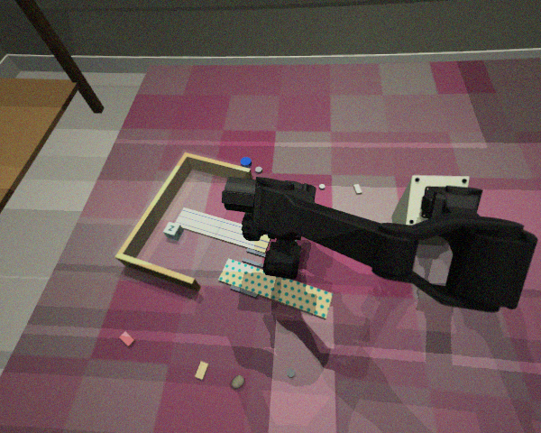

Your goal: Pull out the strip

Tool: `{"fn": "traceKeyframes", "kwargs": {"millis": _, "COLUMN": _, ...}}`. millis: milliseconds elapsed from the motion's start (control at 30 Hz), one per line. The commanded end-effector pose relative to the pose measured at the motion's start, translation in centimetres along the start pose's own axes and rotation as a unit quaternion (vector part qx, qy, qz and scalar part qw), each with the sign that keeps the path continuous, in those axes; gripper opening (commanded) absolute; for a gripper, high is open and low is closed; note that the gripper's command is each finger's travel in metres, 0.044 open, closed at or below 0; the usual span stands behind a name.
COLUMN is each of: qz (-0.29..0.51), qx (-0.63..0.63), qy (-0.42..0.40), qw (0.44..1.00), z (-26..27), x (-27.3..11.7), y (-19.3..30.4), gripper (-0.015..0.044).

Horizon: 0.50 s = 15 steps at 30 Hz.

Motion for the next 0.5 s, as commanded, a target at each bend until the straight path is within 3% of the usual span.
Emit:
{"fn": "traceKeyframes", "kwargs": {"millis": 0, "qz": -0.005, "qx": -0.005, "qy": 0.0, "qw": 1.0, "z": -0.4, "x": -0.2, "y": 1.2, "gripper": 0.0}}
{"fn": "traceKeyframes", "kwargs": {"millis": 467, "qz": -0.005, "qx": -0.005, "qy": 0.001, "qw": 1.0, "z": -0.5, "x": -3.7, "y": 1.5, "gripper": 0.0}}
Point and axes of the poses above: the point midway between the two fingers, 35 mm back from their tips, its own x axis out along the fingers, its own z axis across the jaws, y = z × x, the point moved 10 cm from there along -x, back along the fingers, and after that the axes turned 1 degree about x, right-handed, at the moved point
